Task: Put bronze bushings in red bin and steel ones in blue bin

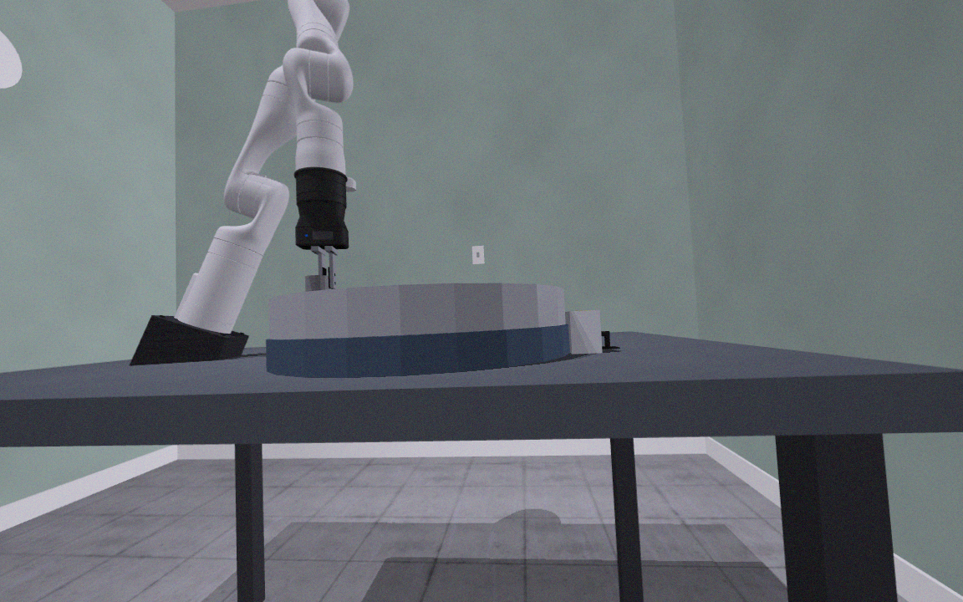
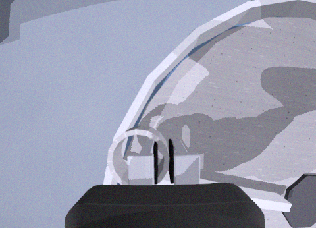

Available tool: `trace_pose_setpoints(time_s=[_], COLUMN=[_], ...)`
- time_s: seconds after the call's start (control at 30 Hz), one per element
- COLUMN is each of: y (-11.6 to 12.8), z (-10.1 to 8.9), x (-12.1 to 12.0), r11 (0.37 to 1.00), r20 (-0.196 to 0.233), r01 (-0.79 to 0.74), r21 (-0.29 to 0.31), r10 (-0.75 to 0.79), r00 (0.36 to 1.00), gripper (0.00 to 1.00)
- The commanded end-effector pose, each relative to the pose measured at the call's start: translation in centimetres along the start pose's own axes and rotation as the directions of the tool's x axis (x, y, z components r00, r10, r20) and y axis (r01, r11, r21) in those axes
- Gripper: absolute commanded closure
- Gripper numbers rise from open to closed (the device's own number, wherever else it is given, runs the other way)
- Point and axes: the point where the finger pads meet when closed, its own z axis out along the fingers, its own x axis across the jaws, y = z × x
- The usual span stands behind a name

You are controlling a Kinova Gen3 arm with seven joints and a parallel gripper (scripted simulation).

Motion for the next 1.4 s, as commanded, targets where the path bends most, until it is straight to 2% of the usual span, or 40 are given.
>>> trace_pose_setpoints(time_s=[0.0, 0.27, 0.43, 0.53, 0.7, 1.1, 1.27, 1.37], y=[0.1, 0.1, 0.1, 0.1, 0.1, 0.1, -4.7, -4.7], z=[-0.2, -0.3, -2.4, -2.4, -4.5, -4.5, -4.5, -4.5], x=[0.0, 0.0, 0.0, 0.0, 0.0, 0.0, 3.3, 3.3], r11=[1.000, 1.000, 1.000, 1.000, 1.000, 1.000, 1.000, 1.000], r20=[-0.001, -0.001, -0.001, -0.001, -0.001, -0.001, -0.001, -0.001], r01=[0.000, 0.000, 0.000, 0.000, 0.000, 0.000, 0.000, 0.000], r21=[-0.004, -0.004, -0.004, -0.004, -0.004, -0.004, -0.004, -0.004], r10=[0.000, 0.000, 0.000, 0.000, 0.000, 0.000, 0.000, 0.000], r00=[1.000, 1.000, 1.000, 1.000, 1.000, 1.000, 1.000, 1.000], gripper=[1.00, 1.00, 1.00, 1.00, 1.00, 1.00, 1.00, 1.00])
